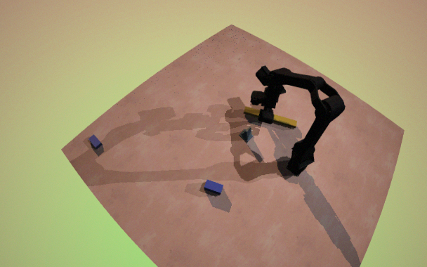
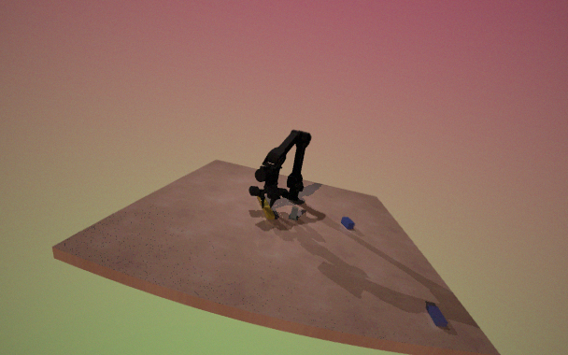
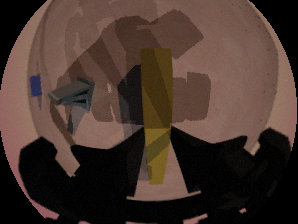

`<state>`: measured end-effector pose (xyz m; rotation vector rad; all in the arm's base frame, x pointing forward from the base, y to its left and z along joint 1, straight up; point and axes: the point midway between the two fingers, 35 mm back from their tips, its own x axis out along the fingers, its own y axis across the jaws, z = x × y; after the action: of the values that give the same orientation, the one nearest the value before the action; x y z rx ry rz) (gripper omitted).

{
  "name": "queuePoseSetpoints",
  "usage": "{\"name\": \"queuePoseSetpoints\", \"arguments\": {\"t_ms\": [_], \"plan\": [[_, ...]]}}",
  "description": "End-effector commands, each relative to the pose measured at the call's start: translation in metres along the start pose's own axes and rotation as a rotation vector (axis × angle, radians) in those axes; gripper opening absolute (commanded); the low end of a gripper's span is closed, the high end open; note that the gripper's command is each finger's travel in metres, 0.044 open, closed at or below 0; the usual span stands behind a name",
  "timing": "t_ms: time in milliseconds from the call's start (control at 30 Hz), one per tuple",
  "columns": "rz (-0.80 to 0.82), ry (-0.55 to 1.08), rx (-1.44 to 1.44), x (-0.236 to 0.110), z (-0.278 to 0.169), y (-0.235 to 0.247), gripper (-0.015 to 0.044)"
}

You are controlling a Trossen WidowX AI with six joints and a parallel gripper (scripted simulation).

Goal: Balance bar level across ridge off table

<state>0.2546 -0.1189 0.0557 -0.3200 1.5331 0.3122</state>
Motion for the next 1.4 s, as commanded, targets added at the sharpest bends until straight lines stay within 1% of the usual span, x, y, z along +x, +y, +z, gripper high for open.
{"name": "queuePoseSetpoints", "arguments": {"t_ms": [0,1100,1233,1367], "plan": [[-0.012,-0.010,0.001,-0.014,0.003,-0.003,0.0000],[-0.015,-0.007,0.004,-0.097,0.000,0.000,0.0000],[-0.014,-0.007,0.012,-0.099,0.001,0.002,0.0000],[-0.013,-0.009,0.056,-0.099,0.012,0.011,0.0000]]}}
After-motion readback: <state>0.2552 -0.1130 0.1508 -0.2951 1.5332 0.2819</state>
